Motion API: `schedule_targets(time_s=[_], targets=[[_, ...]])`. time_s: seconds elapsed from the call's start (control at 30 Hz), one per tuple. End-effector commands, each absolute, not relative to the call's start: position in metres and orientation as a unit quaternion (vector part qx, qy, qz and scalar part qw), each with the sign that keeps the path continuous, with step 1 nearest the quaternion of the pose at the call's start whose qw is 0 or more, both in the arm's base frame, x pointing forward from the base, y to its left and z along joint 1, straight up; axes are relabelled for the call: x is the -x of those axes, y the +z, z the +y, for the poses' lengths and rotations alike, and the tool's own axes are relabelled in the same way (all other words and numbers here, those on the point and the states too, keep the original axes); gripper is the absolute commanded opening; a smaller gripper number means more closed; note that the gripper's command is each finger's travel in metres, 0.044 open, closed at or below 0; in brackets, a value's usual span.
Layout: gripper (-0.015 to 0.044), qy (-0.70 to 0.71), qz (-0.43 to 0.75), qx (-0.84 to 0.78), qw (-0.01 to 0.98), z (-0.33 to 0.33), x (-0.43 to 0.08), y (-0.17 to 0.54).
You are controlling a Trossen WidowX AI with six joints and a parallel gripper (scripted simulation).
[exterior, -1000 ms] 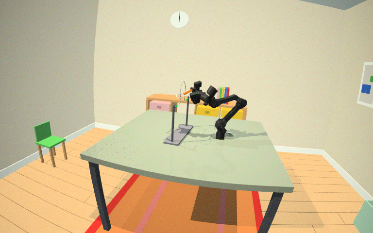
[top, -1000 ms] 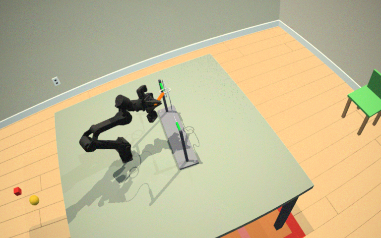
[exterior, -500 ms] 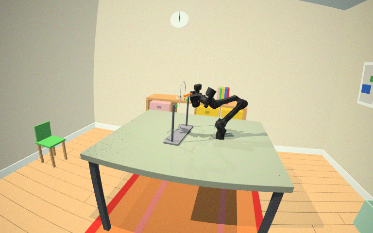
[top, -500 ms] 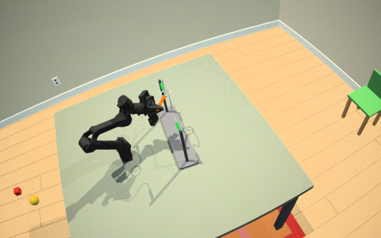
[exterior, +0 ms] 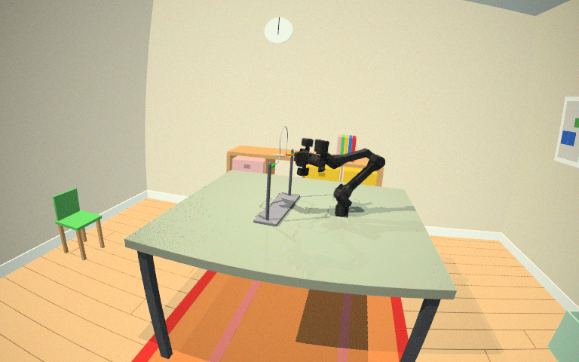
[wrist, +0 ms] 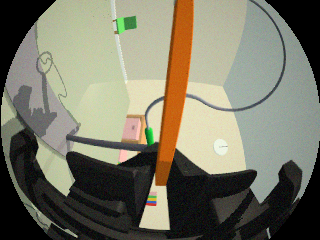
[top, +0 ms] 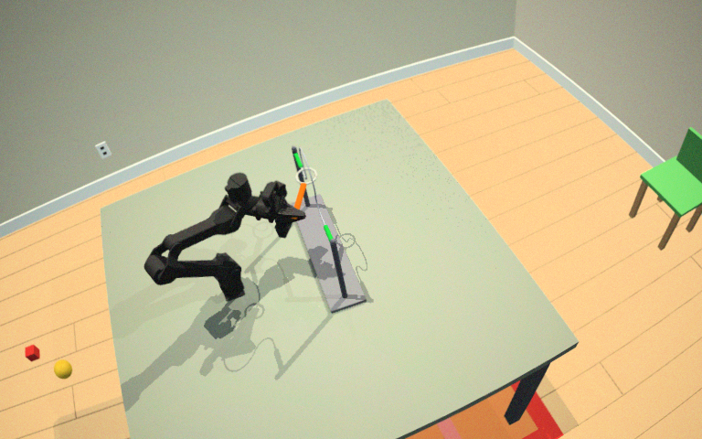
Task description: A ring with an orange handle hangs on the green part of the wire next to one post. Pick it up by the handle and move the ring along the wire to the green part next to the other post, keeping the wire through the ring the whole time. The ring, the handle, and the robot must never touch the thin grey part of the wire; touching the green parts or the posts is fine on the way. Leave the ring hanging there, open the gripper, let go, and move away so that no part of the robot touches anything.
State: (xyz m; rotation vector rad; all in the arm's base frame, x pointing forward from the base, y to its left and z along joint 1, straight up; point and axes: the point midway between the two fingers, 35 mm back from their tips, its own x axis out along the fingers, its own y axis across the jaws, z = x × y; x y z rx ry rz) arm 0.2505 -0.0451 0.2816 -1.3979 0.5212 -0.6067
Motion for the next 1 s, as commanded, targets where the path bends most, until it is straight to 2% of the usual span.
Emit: schedule_targets(time_s=[0.0, 0.97], targets=[[-0.015, -0.267, 0.243, 0.586, 0.725, -0.044, -0.249, 0.27], [-0.015, -0.172, 0.301, 0.285, 0.894, 0.015, -0.254, 0.178]])
